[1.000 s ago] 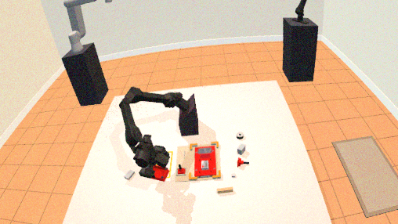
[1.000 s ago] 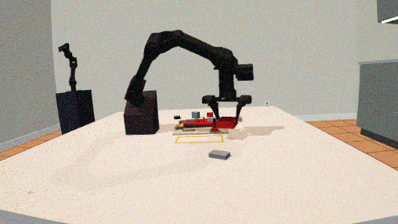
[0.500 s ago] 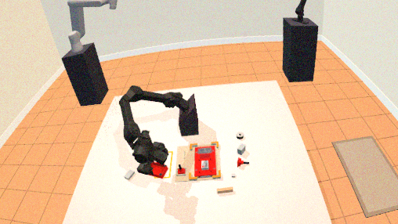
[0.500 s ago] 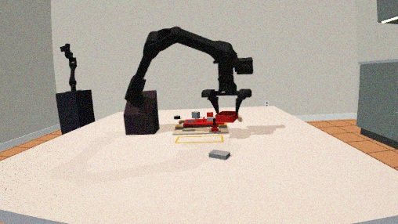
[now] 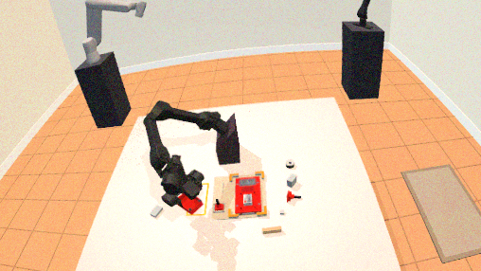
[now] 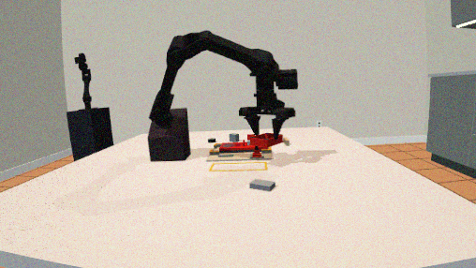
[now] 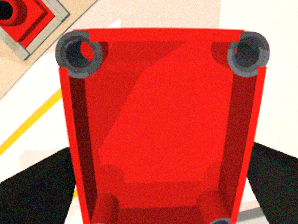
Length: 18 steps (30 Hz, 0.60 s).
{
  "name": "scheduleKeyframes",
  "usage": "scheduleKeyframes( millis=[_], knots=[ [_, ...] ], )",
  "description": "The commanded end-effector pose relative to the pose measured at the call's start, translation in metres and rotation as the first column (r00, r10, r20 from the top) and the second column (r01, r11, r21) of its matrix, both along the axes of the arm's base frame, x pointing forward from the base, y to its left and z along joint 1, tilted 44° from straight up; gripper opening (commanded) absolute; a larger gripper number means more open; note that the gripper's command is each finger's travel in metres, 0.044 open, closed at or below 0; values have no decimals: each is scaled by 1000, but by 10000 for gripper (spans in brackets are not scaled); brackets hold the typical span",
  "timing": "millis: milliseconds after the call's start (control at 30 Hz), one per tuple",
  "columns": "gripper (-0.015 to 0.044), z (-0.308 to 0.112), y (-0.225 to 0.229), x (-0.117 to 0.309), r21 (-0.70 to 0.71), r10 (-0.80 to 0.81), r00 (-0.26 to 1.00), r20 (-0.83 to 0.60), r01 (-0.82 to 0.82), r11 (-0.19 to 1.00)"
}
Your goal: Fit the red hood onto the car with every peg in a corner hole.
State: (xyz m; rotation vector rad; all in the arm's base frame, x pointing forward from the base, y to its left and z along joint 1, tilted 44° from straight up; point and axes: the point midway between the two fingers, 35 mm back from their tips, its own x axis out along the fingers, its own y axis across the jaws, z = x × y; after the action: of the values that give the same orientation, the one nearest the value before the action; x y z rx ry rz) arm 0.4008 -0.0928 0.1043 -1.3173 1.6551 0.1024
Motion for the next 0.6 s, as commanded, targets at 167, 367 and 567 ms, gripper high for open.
scheduleKeyframes(
  millis=[167, 367, 567],
  knots=[
    [0, 4, -2, -11, 26, -157, 975, 157, 155, 988],
    [0, 4, -3, -19, 56, -260, 932, 253, 254, 966],
    [0, 4, -3, -26, 96, -358, 869, 343, 346, 933]
  ],
)
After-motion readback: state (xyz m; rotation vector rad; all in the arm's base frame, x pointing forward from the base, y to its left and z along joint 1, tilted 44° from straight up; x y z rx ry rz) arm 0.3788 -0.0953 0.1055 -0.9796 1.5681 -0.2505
